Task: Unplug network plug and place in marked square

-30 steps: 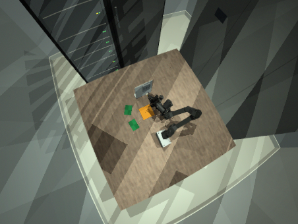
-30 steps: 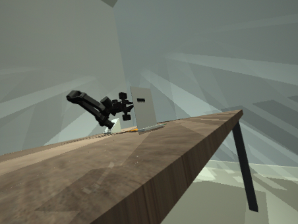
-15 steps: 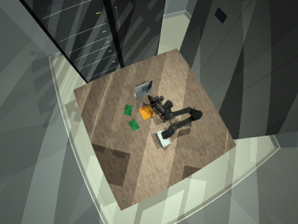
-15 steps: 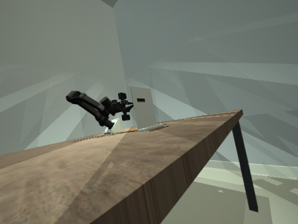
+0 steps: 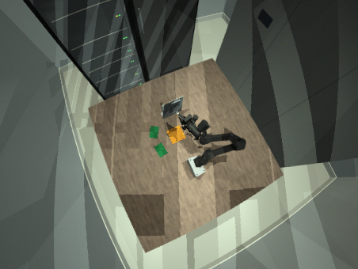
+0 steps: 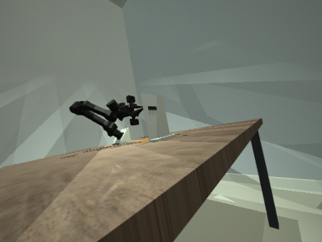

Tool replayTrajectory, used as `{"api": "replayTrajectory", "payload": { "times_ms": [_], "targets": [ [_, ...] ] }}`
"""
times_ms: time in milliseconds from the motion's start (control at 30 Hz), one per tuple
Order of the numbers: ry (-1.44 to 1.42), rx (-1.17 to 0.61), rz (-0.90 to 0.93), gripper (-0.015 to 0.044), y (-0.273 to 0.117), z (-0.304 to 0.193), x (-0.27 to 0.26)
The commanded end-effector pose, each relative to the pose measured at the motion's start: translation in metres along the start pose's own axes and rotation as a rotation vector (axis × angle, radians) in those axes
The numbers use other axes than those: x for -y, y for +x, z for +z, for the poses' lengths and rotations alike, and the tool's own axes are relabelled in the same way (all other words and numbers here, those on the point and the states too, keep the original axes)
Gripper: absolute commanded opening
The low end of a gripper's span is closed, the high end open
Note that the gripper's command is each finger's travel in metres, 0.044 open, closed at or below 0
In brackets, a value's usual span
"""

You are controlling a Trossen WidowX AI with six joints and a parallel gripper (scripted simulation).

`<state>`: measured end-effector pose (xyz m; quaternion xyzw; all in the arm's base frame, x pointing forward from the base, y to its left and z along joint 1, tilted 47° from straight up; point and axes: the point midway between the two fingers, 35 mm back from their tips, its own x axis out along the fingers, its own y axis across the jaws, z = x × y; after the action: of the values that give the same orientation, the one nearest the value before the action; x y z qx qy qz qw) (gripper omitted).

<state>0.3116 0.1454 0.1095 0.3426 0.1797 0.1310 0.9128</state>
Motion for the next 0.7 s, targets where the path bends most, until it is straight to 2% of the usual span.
{"api": "replayTrajectory", "payload": {
  "times_ms": [0, 333, 667],
  "targets": [
    [0.007, 0.004, 0.006, 0.0000, -0.003, 0.000, -0.012],
    [0.018, -0.003, -0.011, 0.0000, -0.010, -0.004, -0.025],
    [0.137, -0.067, -0.286, 0.0000, -0.001, -0.037, 0.014]
  ]
}}
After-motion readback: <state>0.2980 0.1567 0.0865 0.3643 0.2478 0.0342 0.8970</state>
